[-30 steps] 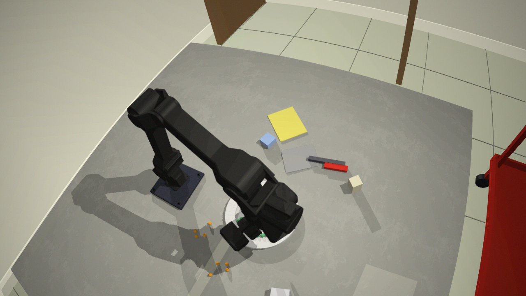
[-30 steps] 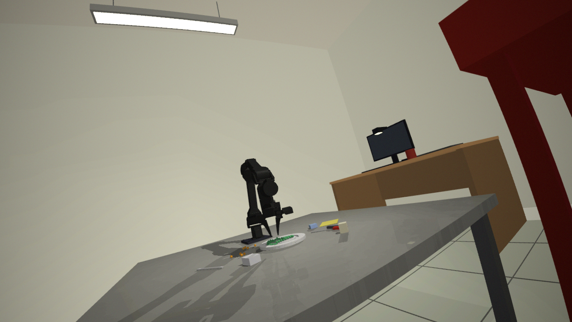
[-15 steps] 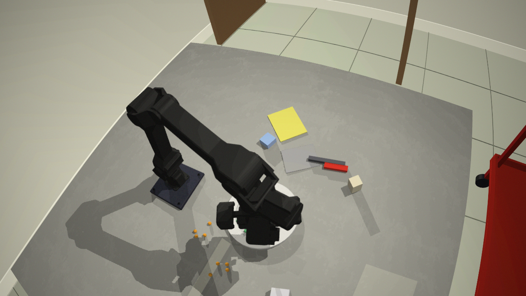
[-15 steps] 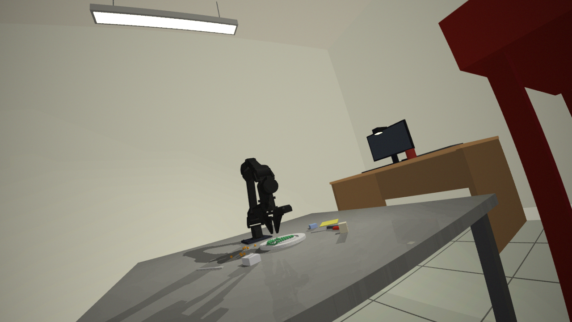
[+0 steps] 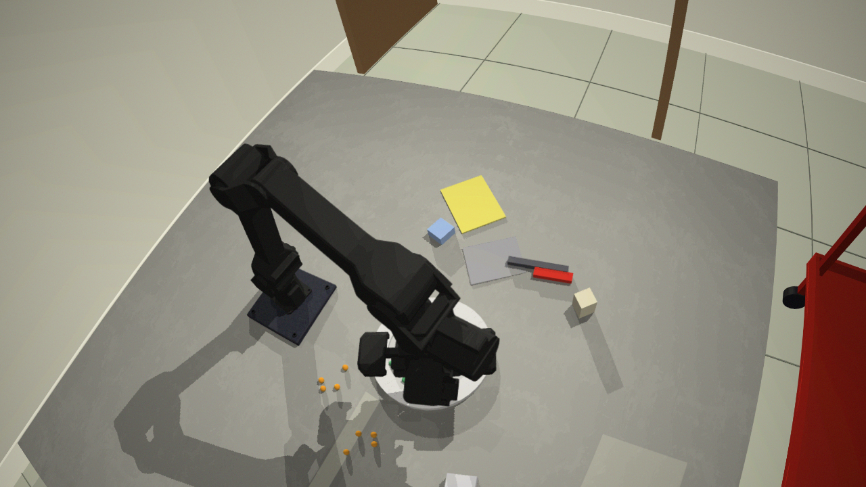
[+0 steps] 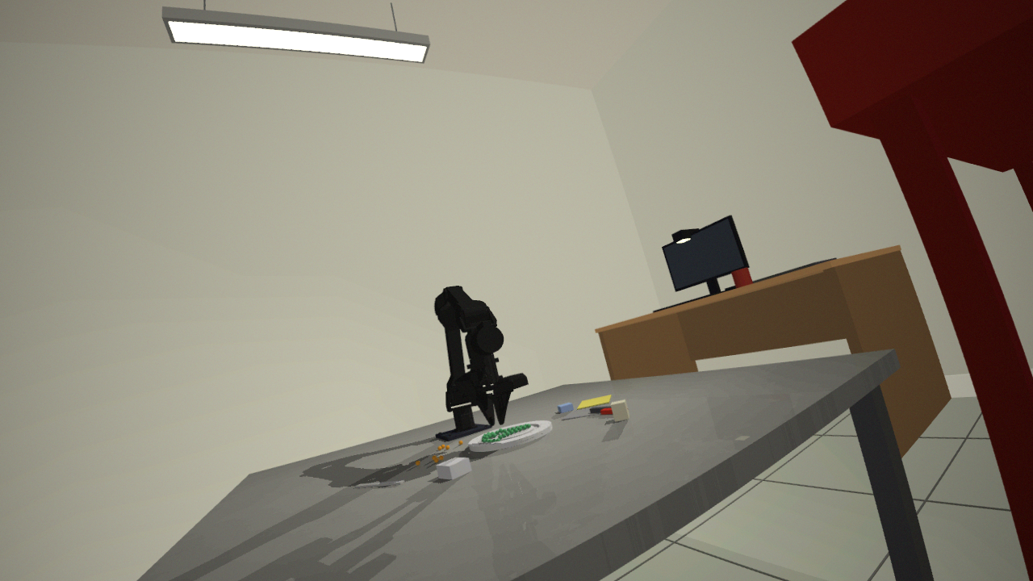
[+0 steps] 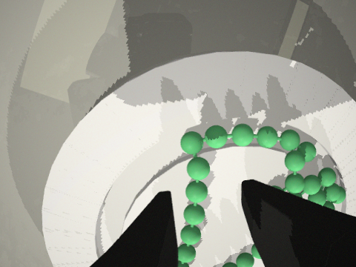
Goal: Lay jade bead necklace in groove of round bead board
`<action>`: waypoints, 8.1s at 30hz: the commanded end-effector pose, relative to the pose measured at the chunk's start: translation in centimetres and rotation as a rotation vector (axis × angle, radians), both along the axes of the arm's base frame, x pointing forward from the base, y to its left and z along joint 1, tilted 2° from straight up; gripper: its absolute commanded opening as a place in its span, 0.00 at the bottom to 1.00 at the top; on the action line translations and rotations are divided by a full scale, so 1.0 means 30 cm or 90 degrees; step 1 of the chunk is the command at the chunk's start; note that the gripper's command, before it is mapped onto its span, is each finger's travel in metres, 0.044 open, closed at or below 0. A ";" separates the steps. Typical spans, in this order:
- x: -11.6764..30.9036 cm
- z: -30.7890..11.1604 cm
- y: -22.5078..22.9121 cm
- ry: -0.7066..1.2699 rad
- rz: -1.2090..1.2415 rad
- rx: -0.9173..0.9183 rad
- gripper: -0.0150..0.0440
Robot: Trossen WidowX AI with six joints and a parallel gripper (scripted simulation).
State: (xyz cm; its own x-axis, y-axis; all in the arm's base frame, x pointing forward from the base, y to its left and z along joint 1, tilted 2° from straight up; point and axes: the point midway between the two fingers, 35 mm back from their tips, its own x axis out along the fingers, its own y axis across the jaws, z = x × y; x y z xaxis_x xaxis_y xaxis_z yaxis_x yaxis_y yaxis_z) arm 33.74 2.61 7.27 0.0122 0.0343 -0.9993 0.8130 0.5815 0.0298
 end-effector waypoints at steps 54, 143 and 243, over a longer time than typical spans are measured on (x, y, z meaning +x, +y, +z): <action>-0.001 -0.094 0.003 0.001 -0.001 0.000 0.25; 0.017 0.029 0.032 -0.001 0.115 0.001 0.69; 0.060 -0.078 0.049 -0.001 0.119 0.001 0.25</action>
